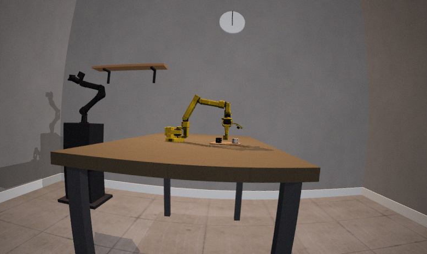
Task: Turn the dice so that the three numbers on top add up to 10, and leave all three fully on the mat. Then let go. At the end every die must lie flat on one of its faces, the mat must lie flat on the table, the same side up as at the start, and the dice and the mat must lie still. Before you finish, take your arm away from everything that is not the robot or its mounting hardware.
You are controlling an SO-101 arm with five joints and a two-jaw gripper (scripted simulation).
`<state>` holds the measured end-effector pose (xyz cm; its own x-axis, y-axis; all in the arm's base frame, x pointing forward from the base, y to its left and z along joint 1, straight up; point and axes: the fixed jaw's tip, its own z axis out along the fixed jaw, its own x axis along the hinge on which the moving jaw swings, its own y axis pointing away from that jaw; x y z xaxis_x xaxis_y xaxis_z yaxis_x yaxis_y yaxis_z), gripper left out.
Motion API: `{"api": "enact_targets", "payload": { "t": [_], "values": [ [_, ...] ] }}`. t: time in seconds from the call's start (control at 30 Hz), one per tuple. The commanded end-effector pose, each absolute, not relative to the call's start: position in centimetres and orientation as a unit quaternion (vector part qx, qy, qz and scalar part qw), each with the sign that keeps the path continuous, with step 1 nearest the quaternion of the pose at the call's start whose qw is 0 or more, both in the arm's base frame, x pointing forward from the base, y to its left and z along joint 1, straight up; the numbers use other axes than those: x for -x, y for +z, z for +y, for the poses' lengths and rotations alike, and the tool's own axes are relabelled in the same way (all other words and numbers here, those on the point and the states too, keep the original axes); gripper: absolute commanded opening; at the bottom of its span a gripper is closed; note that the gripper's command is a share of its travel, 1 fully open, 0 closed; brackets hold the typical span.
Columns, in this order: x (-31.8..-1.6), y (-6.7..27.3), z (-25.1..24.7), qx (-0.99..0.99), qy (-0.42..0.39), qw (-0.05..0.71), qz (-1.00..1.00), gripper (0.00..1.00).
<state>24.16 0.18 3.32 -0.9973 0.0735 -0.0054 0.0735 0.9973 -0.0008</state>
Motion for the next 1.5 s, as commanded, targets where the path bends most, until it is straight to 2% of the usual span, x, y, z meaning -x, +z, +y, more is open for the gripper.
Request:
{"api": "enact_targets", "payload": {
  "t": [0.0, 1.47],
  "values": [
    [-24.7, 4.3, 0.4, -0.037, 0.001, 0.033, 0.999, 0.00],
    [-24.8, 2.7, 0.4, -0.037, 0.001, 0.033, 0.999, 0.00]
  ]
}}
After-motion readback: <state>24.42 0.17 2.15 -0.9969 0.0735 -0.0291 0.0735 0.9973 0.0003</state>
